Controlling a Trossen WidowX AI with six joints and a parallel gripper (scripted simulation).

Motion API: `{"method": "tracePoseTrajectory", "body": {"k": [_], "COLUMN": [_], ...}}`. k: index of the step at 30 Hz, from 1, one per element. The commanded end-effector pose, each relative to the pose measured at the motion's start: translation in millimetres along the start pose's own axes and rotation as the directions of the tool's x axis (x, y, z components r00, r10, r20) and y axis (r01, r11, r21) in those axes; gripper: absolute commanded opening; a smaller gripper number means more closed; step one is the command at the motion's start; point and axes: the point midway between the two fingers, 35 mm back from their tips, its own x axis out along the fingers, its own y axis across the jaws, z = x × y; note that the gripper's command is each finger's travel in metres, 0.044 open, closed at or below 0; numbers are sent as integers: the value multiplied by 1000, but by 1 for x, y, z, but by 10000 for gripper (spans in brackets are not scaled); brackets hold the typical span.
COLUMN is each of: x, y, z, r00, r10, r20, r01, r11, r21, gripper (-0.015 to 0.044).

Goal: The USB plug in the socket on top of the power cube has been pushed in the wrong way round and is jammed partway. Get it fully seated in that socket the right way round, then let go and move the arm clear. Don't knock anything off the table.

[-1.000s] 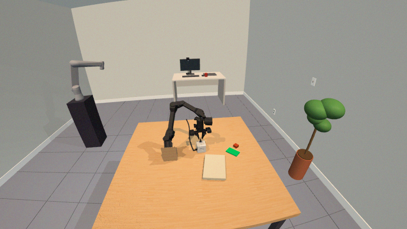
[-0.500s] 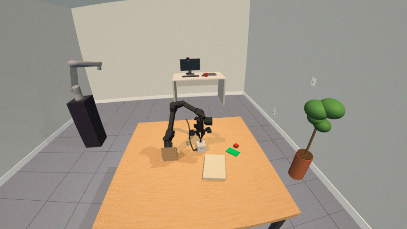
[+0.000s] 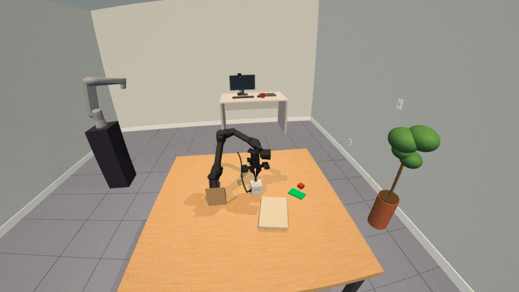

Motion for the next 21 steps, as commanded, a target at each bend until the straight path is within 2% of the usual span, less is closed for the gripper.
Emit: {"method": "tracePoseTrajectory", "body": {"k": [1, 21], "x": [-3, -16], "y": [0, -1], "z": [0, 0], "r00": [1000, 1000], "r10": [0, 1], "r20": [-2, -3], "r01": [0, -1], "r11": [1000, 1000], "r21": [-5, -5], "gripper": [0, 0]}}
